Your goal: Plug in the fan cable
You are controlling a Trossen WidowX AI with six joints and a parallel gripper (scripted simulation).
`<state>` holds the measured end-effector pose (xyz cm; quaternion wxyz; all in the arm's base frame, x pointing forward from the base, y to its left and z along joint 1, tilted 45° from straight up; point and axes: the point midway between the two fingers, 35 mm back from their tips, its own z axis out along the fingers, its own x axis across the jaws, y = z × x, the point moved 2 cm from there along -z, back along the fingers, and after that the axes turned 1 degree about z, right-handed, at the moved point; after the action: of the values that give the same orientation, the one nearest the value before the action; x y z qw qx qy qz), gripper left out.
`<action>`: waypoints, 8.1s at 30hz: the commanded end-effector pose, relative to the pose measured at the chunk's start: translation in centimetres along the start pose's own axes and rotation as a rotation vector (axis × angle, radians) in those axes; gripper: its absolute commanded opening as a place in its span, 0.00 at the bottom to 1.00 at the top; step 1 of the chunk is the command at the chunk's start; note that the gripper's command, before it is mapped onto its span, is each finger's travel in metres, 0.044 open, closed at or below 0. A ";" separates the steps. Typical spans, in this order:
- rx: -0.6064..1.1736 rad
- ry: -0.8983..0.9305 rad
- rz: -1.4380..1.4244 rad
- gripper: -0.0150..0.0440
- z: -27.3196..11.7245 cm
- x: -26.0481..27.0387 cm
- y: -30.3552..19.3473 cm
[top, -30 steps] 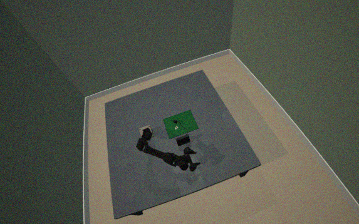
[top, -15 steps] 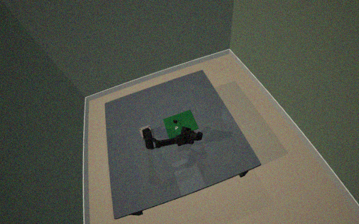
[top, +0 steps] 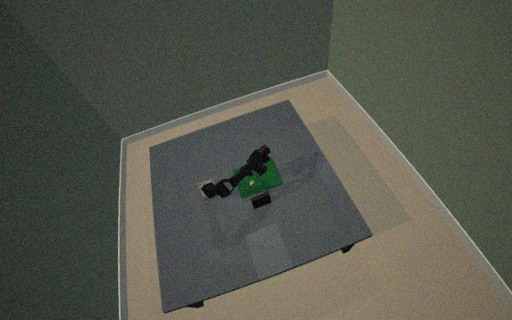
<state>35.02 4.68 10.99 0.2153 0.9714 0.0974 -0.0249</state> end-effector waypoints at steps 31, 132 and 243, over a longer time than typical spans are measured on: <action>-0.288 -0.187 -0.524 1.00 9.4 -4.4 -5.1; -0.341 -0.028 0.455 0.25 8.0 -5.3 -1.6; -0.349 0.124 1.294 0.25 9.8 -6.0 2.2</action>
<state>29.50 -2.42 3.63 0.3330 0.7842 -0.4918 0.1797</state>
